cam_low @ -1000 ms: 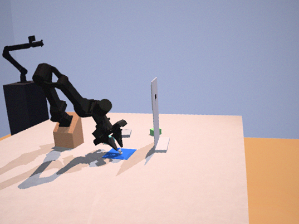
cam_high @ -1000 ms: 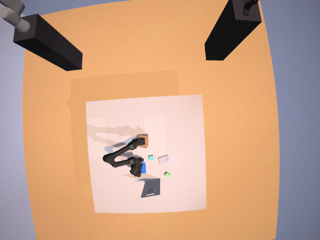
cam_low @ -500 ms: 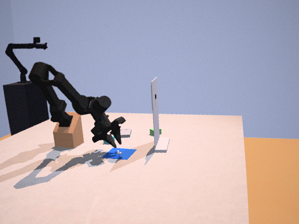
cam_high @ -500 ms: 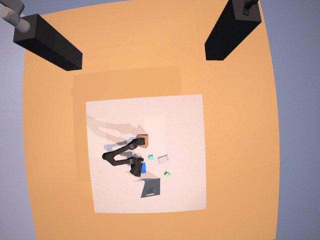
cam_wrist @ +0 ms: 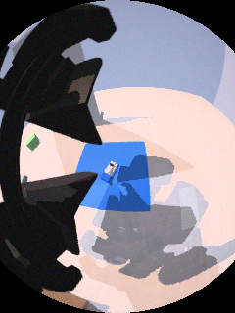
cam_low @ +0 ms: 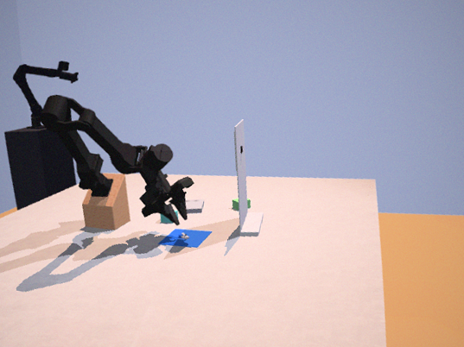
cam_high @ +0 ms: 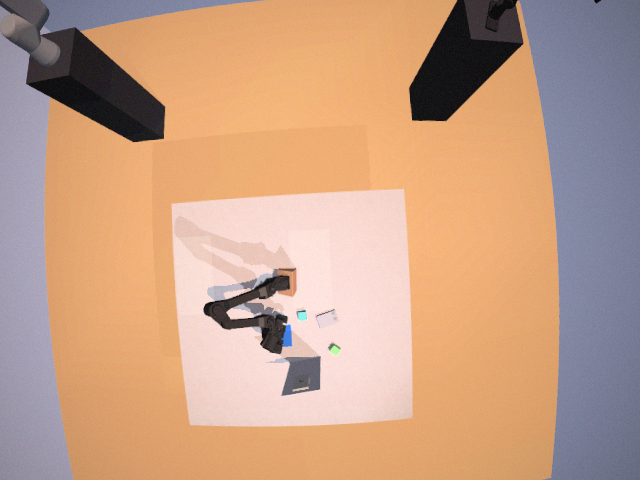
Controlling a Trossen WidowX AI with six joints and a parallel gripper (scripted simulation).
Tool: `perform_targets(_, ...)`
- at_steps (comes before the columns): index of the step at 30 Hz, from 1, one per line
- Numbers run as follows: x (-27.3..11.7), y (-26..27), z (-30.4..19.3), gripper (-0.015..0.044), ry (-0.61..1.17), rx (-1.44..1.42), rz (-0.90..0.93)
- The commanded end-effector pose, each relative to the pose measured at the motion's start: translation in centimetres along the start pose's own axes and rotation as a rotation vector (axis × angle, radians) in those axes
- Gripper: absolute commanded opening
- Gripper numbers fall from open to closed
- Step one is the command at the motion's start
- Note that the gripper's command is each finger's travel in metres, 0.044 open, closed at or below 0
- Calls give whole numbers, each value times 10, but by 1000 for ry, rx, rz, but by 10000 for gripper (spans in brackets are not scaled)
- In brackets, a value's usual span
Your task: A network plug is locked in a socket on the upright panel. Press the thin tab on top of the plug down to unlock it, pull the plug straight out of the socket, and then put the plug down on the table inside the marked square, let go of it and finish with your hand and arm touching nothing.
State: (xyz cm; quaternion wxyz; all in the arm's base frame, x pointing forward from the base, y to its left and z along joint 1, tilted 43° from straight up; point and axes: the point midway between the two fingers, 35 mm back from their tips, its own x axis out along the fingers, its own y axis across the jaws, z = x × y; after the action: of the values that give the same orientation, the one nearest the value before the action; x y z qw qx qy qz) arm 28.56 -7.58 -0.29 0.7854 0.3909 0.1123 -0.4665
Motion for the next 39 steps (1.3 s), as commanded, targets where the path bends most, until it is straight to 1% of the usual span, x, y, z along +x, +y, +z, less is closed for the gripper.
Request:
perform_targets(1,-3,5,0,156,-4,8,1)
perform_targets(39,-39,29,-3,156,2,10,-3)
